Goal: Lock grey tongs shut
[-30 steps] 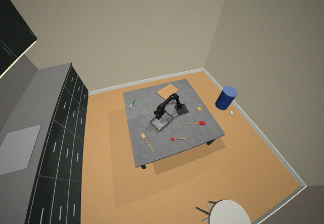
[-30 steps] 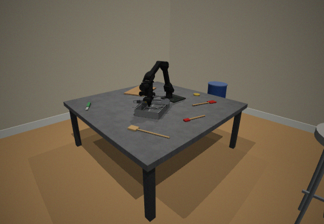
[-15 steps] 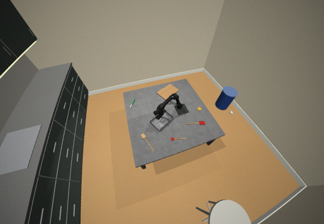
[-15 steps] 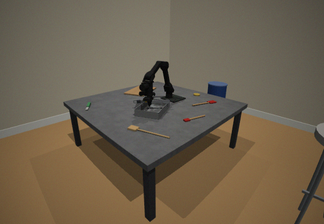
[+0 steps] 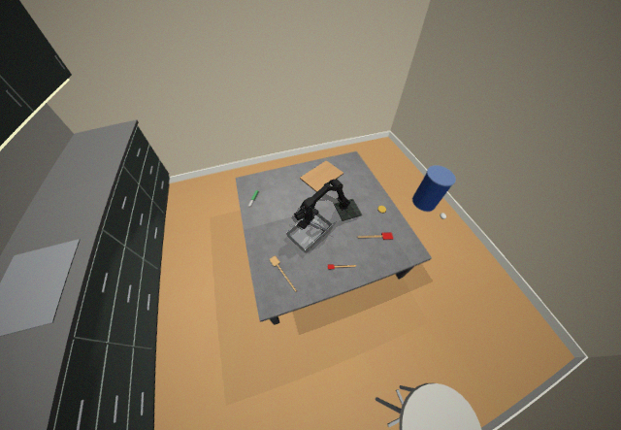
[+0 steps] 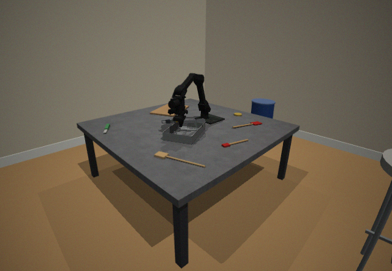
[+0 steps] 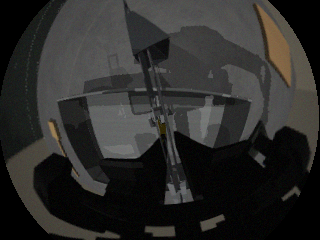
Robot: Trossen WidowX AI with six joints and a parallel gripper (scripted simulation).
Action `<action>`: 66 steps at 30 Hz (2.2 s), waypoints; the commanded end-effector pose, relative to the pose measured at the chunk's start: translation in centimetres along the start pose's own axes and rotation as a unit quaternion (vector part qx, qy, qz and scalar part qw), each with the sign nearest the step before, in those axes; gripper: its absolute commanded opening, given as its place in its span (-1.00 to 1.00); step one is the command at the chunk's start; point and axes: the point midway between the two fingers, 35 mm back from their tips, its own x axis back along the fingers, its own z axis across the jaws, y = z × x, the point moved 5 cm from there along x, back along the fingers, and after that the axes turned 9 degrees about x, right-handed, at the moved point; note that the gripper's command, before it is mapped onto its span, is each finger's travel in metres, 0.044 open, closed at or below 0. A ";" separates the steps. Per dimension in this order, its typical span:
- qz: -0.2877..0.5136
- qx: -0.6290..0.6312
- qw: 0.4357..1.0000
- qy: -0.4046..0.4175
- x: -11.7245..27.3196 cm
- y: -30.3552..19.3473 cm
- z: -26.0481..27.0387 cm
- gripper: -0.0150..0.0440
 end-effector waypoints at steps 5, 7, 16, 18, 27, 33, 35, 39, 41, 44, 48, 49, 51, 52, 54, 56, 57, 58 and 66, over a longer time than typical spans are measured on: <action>-0.006 -0.002 1.000 0.009 9.5 0.1 0.2 -1.00; -0.006 -0.002 1.000 0.009 11.2 -0.1 -0.1 -1.00; -0.006 -0.002 1.000 0.008 11.4 -0.1 -0.2 -1.00; -0.006 -0.002 1.000 0.008 11.4 -0.1 -0.2 -1.00; -0.003 0.029 1.000 0.007 11.1 2.1 -1.3 -1.00; -0.005 0.072 0.997 0.008 11.2 5.2 -3.3 -1.00; -0.005 0.086 0.996 0.007 11.2 6.2 -4.0 -1.00; -0.007 0.113 0.994 0.008 11.3 8.0 -5.5 -1.00; -0.008 0.130 0.991 0.008 11.3 9.0 -6.3 -1.00; -0.011 0.148 0.989 0.010 11.4 10.3 -7.6 -1.00; -0.012 0.181 0.983 0.008 11.4 12.0 -9.3 -1.00; -0.012 0.189 0.982 0.007 11.4 12.4 -9.8 -1.00; -0.013 0.206 0.978 0.006 11.4 13.2 -10.8 -1.00; -0.013 0.214 0.977 0.006 11.4 13.6 -11.3 -1.00; -0.013 0.231 0.973 0.005 11.5 14.3 -12.3 -1.00; -0.013 0.248 0.969 0.004 11.5 15.0 -13.3 -1.00; -0.013 0.256 0.967 0.003 11.5 15.4 -13.8 -1.00; -0.014 0.264 0.964 0.003 11.5 15.7 -14.3 -1.00; -0.014 0.328 0.945 -0.002 11.6 18.0 -18.8 -1.00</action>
